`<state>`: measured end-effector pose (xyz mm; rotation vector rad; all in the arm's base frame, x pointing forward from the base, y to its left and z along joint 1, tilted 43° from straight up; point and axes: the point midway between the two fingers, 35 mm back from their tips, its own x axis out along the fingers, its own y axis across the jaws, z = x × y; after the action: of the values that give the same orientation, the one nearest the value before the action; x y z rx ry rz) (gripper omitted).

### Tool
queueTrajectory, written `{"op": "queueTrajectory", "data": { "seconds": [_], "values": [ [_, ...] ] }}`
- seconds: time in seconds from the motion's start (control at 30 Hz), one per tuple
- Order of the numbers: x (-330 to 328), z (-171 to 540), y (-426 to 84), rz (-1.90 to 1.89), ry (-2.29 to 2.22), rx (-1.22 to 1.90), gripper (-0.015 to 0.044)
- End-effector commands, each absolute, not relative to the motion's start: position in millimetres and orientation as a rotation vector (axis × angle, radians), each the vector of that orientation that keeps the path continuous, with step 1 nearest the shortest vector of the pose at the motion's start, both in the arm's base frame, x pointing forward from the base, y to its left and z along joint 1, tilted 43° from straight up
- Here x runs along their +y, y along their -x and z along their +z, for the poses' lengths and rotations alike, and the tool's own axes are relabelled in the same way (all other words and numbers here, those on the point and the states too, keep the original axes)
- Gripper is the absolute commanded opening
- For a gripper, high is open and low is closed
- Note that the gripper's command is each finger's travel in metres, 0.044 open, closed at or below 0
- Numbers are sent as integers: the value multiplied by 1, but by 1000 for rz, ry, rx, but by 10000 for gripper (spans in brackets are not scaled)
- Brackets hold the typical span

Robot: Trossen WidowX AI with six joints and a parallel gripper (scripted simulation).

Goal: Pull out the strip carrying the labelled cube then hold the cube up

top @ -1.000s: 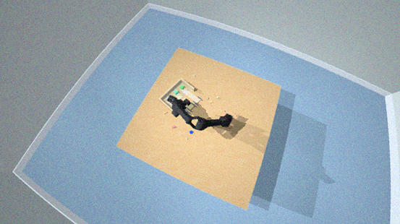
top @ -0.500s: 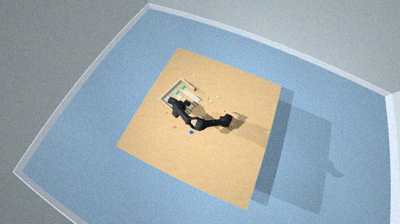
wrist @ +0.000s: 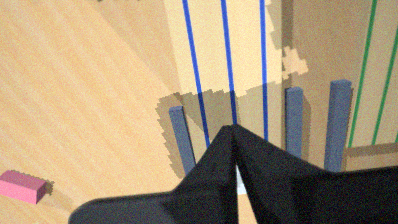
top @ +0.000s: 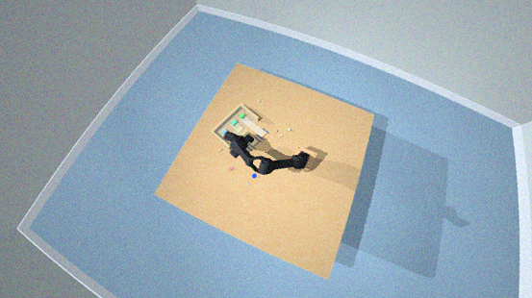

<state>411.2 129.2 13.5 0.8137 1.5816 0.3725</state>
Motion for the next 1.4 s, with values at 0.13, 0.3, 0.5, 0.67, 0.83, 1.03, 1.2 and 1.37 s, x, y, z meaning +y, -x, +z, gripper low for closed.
{"op": "queueTrajectory", "data": {
  "seconds": [0.13,0.3,0.5,0.67,0.83,1.03,1.2,1.37],
  "values": [
    [137,2,-407,367,-813,1592,0],
    [137,2,-407,367,-813,1592,0],
    [137,2,-407,367,-813,1592,0],
    [137,2,-407,367,-813,1592,0],
    [137,2,-407,367,-813,1592,0],
    [137,2,-406,367,-813,1592,0],
    [138,2,-407,367,-813,1592,0],
    [138,1,-407,367,-813,1592,0]
  ]
}}
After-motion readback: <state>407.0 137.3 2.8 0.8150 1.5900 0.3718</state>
